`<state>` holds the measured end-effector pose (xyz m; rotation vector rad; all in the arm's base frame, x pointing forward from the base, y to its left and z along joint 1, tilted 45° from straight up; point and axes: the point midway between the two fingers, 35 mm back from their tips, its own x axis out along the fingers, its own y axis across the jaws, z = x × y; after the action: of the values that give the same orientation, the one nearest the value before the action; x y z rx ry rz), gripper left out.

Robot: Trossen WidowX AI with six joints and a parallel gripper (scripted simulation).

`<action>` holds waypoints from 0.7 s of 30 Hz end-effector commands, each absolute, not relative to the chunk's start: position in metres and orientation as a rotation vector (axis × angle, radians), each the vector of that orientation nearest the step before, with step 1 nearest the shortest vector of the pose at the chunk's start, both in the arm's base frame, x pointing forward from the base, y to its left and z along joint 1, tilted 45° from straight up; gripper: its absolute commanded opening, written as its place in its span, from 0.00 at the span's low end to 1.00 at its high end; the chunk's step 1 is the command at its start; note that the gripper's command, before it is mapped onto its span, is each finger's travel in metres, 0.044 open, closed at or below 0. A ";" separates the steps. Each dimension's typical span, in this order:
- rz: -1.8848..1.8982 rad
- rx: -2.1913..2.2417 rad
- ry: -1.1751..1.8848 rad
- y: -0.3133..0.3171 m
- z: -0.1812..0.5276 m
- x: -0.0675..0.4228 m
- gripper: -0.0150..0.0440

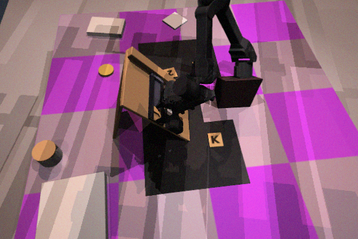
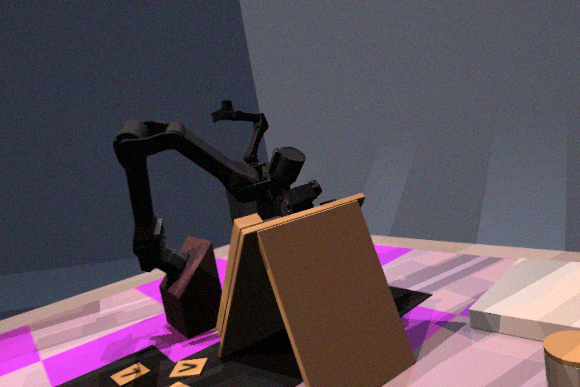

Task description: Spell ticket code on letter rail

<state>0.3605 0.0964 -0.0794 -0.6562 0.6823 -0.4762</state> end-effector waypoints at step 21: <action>-0.473 -0.661 0.686 0.085 -0.071 0.356 0.25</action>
<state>0.3576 0.0872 -0.0713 -0.6566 0.6821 -0.4765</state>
